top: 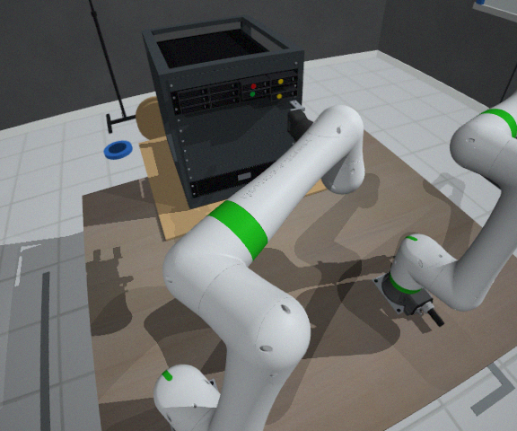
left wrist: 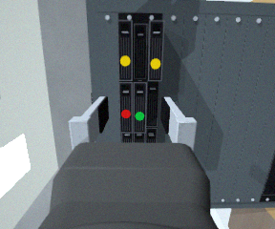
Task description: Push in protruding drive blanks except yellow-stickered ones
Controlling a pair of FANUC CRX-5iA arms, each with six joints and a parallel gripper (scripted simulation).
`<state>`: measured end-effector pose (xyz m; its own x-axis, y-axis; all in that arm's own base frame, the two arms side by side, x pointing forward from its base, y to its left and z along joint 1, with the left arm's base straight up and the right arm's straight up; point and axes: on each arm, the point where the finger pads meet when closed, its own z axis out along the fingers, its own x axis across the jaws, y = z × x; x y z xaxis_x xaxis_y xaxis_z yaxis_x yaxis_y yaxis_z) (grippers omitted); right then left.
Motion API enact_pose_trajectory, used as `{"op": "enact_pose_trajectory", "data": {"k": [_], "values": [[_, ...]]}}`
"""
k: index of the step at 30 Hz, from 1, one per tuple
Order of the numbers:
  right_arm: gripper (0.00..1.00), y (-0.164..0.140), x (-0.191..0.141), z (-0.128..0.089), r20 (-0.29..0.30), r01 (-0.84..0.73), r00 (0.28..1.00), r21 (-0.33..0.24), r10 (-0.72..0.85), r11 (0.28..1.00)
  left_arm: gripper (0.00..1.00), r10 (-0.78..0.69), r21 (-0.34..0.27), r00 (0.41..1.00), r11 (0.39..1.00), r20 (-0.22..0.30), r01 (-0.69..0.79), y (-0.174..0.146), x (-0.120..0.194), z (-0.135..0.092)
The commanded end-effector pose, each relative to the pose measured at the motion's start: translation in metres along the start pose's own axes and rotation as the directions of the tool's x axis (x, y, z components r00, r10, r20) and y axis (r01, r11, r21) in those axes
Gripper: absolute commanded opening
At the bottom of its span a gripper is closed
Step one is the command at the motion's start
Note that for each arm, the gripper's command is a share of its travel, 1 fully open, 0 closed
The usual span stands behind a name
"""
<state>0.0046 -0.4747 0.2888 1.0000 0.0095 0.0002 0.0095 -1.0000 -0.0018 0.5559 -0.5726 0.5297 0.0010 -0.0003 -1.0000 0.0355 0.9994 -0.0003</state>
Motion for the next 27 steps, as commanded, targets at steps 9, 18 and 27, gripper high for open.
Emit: {"op": "enact_pose_trajectory", "data": {"k": [9, 18, 27], "values": [[1.00, 0.000, 0.000, -0.001, 0.000, 0.000, 1.000, -0.002, 0.000, 1.000, 1.00, -0.002, 0.000, 1.000, 1.000, 0.001, 0.002, 0.001, -0.002, 0.001], [1.00, 0.000, 0.000, -0.001, 0.000, 0.000, 1.000, -0.002, 0.000, 1.000, 1.00, -0.001, -0.001, 1.000, 1.000, 0.000, 0.001, 0.011, -0.003, 0.018], [1.00, 0.000, 0.000, -0.001, 0.000, 0.000, 1.000, -0.002, 0.000, 1.000, 1.00, -0.001, -0.001, 1.000, 1.000, 0.000, 0.001, 0.029, -0.006, 0.049]]}}
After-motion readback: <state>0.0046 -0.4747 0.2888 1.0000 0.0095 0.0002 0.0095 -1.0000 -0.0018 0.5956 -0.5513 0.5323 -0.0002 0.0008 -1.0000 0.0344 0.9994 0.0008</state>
